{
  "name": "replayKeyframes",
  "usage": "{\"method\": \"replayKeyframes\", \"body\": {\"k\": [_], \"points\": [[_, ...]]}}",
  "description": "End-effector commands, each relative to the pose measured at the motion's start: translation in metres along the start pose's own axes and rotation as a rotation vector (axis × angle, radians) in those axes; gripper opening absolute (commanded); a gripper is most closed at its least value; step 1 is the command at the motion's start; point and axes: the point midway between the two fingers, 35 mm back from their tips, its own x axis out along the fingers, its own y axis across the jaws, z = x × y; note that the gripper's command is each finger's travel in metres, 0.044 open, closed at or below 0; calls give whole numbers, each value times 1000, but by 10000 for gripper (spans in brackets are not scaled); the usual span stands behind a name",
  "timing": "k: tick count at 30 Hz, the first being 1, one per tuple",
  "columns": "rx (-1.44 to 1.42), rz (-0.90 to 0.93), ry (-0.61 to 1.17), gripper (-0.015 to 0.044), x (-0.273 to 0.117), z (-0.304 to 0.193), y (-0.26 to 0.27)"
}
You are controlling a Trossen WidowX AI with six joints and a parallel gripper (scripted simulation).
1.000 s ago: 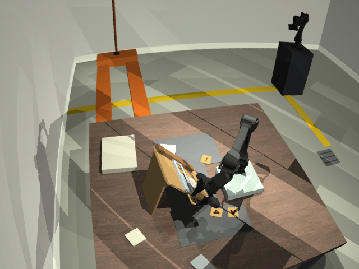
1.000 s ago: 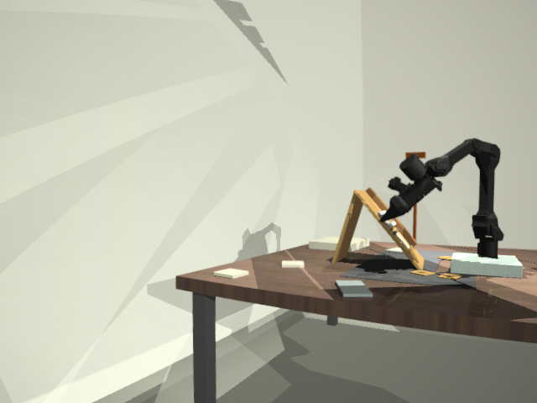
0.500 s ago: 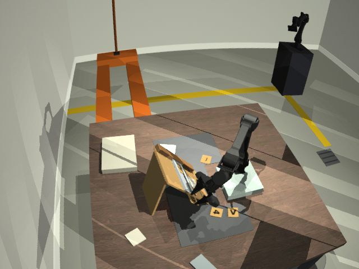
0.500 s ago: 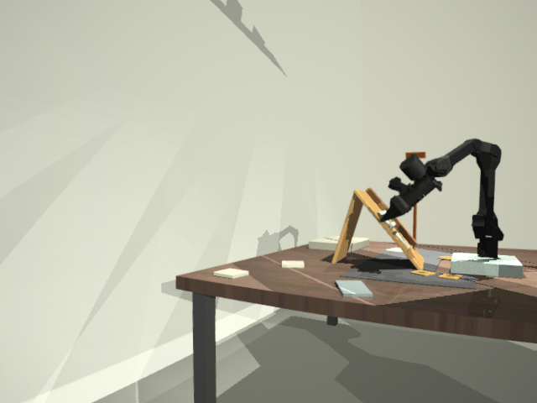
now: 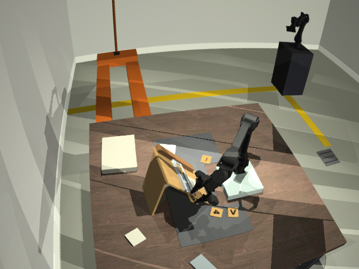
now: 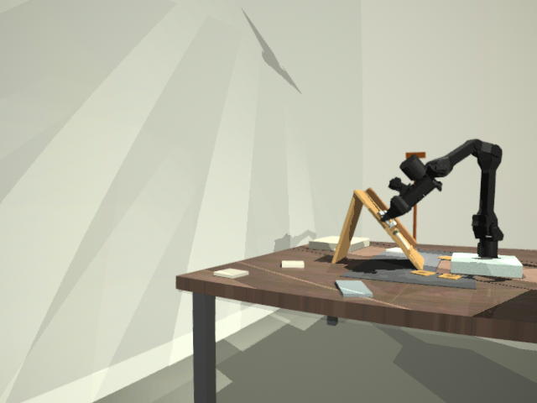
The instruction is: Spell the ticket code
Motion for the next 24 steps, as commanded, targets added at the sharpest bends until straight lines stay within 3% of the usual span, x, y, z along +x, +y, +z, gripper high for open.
{"method": "replayKeyframes", "body": {"k": [1,24], "points": [[-2,5,-3,0,-1,0,-2],[-2,4,-3,0,-1,0,-14]]}}
